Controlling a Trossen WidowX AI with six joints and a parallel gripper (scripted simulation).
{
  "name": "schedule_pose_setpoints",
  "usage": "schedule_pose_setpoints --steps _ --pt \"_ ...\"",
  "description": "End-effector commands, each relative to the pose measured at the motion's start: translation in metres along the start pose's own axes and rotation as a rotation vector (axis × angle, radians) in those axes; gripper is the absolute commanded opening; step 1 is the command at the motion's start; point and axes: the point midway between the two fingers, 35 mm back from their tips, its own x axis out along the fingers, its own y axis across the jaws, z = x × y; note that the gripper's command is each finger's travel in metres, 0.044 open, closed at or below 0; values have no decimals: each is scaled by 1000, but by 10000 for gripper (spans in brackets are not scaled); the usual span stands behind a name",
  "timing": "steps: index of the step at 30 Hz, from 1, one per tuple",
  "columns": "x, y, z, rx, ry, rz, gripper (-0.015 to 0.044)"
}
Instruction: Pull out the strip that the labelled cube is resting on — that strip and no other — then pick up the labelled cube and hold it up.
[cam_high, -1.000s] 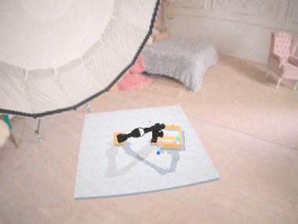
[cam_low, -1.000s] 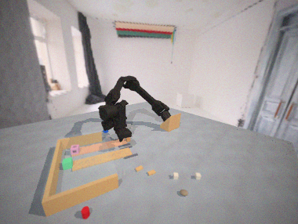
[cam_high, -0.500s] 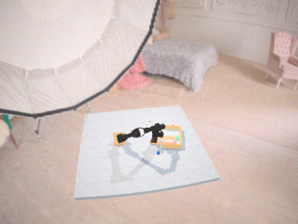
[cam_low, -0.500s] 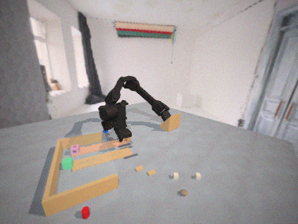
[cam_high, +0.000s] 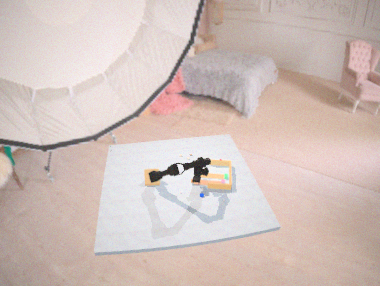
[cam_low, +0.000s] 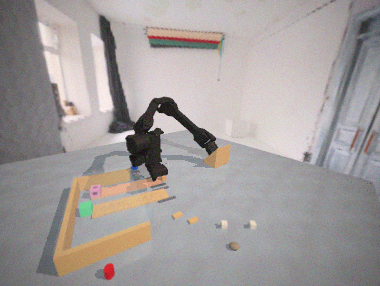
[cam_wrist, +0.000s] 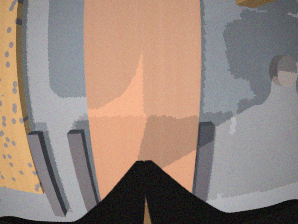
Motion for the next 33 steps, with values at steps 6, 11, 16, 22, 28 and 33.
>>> schedule_pose_setpoints --steps 6,11,16,22,28,33 --pt "3 -1 -1 -7 3 -5 0" --pt "3 0 0 -7 3 -5 0" --pt "4 0 0 -7 3 -5 0" --pt "4 0 0 -7 3 -5 0" --pt "5 0 -2 -7 3 -5 0" --pt "5 1 -10 -7 3 -5 0"
